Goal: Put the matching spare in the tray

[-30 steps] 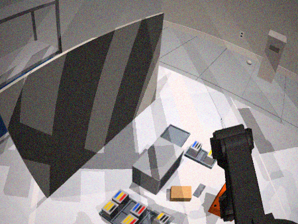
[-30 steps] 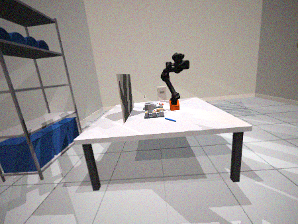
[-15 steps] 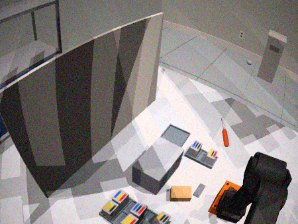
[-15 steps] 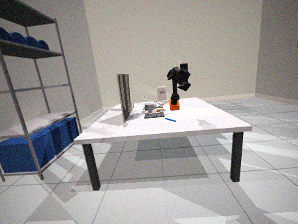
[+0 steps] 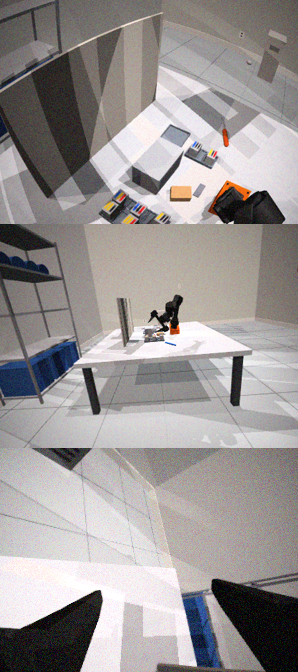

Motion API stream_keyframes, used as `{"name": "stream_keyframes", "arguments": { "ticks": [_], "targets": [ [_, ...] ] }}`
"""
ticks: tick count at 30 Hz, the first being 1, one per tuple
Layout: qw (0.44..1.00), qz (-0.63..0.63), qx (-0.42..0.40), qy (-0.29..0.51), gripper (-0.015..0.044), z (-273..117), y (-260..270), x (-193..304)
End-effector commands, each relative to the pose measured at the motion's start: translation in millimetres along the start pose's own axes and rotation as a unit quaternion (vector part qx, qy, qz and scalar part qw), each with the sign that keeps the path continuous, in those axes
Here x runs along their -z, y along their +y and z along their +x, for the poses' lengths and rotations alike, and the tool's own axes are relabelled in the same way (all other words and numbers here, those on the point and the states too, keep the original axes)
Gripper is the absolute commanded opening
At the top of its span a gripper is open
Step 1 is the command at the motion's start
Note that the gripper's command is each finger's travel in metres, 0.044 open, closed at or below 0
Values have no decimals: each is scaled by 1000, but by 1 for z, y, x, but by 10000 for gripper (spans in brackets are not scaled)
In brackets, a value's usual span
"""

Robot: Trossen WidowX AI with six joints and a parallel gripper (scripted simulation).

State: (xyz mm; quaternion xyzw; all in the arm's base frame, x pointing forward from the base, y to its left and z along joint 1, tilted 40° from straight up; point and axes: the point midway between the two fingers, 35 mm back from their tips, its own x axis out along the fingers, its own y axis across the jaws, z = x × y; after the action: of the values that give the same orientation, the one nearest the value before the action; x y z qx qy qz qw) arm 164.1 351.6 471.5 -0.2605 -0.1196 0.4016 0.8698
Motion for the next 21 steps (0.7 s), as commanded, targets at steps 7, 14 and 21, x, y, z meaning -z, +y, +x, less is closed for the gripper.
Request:
{"name": "stream_keyframes", "arguments": {
  "ticks": [7,14,21],
  "targets": [
    [981,-18,-20,190,440,63,-43,133],
    [936,42,-61,343,440,68,-80,255],
    [861,168,-95,471,440,29,-115,369]
  ]
}}
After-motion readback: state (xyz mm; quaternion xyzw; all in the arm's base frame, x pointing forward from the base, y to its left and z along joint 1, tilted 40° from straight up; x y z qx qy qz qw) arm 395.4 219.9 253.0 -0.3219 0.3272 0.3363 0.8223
